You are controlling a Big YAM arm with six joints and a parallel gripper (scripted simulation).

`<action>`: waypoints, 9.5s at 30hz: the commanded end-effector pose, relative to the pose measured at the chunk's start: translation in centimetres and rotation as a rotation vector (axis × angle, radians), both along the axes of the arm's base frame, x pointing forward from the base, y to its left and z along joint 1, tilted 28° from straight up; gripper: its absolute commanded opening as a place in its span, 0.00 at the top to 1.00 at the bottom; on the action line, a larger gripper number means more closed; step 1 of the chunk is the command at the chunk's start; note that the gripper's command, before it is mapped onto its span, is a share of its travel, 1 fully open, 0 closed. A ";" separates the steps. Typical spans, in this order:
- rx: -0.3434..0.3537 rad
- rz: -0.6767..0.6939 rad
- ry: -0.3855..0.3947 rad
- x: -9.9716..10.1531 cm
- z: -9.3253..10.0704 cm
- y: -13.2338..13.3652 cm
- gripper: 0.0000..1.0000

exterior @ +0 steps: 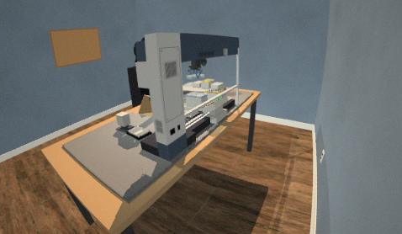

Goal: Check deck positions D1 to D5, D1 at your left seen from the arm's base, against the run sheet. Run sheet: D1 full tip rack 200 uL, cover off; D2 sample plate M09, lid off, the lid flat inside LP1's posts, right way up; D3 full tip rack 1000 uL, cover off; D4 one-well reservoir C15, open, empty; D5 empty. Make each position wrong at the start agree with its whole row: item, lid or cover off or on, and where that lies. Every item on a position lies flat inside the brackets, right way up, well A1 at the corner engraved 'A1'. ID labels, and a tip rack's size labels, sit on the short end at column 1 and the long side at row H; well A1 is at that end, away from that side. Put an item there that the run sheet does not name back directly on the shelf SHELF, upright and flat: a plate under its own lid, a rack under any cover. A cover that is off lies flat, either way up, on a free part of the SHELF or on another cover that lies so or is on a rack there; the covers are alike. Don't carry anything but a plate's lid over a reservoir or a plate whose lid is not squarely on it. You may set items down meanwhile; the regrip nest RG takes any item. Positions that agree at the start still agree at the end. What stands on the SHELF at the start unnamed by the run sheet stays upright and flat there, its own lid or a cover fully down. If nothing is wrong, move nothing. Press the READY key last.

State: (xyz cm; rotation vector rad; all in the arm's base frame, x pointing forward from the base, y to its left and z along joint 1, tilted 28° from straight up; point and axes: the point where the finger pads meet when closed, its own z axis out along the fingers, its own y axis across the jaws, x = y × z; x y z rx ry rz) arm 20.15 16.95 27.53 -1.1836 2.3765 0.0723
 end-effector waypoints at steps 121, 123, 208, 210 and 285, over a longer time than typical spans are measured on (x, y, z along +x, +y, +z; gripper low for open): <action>-0.184 0.432 -0.121 -14.6 -3.6 7.2 1.00; -0.188 0.432 -0.121 -15.5 -4.1 7.3 1.00; -0.129 0.427 -0.110 -24.2 -3.5 17.8 1.00; -0.129 0.427 -0.111 -24.0 -3.2 18.8 1.00; -0.109 0.446 -0.117 -24.0 -0.3 24.4 1.00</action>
